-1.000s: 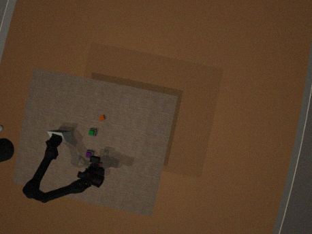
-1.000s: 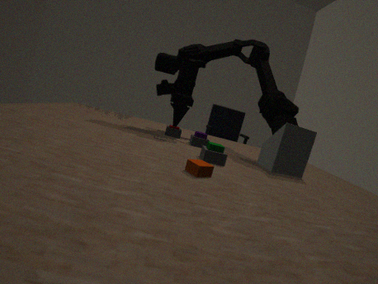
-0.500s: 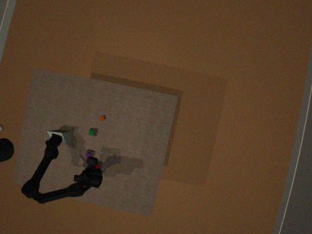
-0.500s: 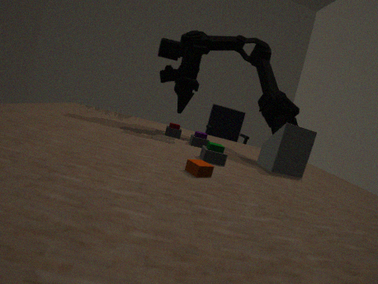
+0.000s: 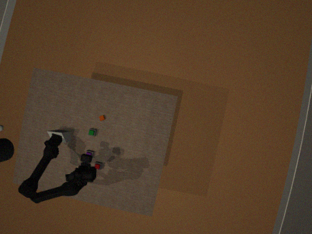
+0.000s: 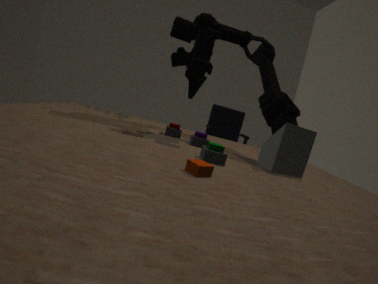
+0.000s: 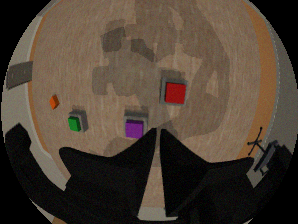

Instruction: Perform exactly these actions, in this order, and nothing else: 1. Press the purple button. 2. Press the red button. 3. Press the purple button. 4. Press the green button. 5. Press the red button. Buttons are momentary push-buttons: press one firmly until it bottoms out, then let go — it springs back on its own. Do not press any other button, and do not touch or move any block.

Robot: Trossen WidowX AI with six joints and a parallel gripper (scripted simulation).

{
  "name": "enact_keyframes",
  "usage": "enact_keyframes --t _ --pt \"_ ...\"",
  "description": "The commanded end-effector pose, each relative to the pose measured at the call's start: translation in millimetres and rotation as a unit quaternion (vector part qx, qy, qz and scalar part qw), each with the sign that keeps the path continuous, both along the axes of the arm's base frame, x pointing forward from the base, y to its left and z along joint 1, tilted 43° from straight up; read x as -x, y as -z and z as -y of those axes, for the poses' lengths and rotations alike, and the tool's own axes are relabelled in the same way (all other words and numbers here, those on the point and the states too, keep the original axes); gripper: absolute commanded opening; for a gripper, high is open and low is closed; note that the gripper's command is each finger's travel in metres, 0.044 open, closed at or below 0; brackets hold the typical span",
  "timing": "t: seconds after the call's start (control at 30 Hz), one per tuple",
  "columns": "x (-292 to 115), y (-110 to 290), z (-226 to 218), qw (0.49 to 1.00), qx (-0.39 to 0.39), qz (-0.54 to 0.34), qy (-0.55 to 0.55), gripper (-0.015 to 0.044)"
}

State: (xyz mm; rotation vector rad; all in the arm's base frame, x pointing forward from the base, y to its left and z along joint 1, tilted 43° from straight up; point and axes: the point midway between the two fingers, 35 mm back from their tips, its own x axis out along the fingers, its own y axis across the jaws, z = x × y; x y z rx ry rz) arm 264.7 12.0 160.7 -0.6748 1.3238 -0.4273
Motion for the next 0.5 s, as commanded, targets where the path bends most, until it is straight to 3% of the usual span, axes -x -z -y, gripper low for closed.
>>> enact_keyframes --t 0.0,0.27,0.47 --pt "47.5 28.1 -16.9 1.0 0.0 -0.005 -0.003 0.002" --pt "54.6 34.8 -16.5 1.0 0.001 -0.005 -0.003 0.002" --pt "42.5 77.7 22.0 1.0 0.002 -0.004 -0.003 0.002"
